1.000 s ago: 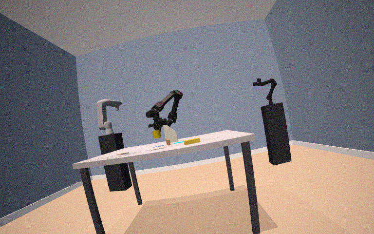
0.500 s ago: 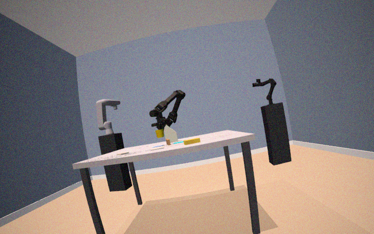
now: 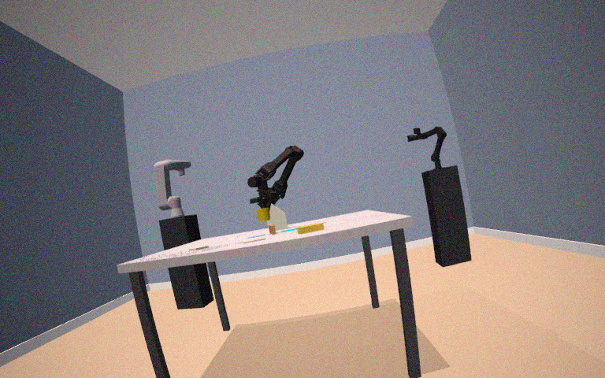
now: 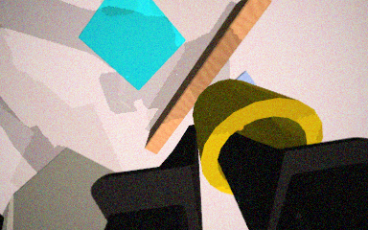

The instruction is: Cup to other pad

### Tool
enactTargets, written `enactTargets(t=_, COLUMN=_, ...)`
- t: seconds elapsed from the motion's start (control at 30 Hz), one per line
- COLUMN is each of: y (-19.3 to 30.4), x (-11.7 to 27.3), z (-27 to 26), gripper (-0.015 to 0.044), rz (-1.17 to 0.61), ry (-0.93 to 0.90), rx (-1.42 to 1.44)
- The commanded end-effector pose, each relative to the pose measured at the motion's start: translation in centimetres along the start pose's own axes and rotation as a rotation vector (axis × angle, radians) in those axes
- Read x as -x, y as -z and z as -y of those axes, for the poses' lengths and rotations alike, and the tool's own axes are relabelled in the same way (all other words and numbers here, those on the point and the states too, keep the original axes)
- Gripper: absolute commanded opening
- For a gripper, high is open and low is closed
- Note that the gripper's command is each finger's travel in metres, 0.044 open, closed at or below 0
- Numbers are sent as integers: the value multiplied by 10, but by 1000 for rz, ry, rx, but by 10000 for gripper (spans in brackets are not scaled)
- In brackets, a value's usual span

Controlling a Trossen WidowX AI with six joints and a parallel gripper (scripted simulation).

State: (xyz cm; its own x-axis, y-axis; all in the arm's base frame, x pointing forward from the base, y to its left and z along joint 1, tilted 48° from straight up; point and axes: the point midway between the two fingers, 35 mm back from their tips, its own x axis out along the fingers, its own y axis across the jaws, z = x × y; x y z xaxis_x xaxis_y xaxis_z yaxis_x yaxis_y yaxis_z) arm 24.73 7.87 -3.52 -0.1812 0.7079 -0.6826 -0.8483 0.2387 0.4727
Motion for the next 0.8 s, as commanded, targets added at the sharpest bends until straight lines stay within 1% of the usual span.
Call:
enactTargets(t=0.0, y=-5, x=0, z=-7, gripper=0, rz=5, ry=-4, rx=-8)
enactTargets(t=0.77, y=-35, x=2, z=-38, gripper=0, rz=6, ry=-5, rx=-9)
